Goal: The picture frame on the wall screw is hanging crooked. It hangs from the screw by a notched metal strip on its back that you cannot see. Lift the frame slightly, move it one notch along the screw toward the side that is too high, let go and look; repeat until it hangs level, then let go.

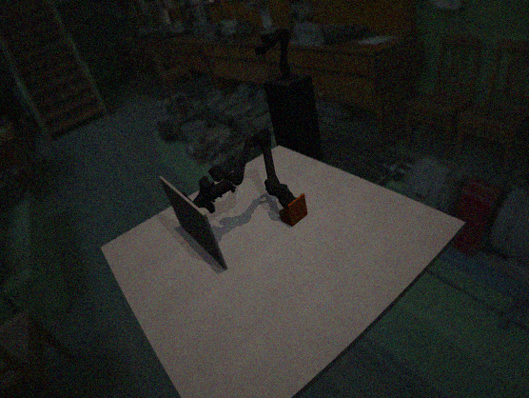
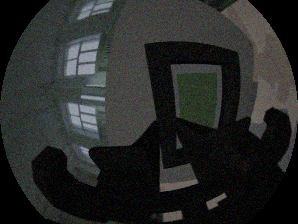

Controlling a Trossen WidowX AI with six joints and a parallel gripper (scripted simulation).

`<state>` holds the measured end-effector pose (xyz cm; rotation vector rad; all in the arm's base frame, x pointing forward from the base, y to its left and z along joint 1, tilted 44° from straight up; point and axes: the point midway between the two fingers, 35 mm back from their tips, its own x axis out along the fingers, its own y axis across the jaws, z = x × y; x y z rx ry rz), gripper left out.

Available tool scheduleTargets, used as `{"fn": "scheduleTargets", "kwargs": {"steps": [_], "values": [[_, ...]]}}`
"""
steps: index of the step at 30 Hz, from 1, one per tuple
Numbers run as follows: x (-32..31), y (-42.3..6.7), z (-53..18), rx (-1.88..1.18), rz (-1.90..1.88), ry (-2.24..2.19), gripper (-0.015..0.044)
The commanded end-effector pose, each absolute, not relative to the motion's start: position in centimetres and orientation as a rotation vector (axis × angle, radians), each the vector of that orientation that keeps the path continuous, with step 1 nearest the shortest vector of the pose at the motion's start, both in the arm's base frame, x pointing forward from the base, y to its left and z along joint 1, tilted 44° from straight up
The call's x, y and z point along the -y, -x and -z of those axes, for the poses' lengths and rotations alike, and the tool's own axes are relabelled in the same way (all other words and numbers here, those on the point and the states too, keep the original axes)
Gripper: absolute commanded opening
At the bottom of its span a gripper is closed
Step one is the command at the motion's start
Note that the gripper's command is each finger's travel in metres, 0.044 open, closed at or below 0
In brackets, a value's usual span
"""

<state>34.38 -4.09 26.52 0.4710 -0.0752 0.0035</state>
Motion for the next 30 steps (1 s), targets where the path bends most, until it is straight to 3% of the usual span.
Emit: {"fn": "scheduleTargets", "kwargs": {"steps": [1,30], "values": [[4.06,-34.38,-26.85,0.080,-0.012,-0.466,0.0000],[4.41,-34.37,-27.01,0.080,-0.012,-0.466,0.0000]]}}
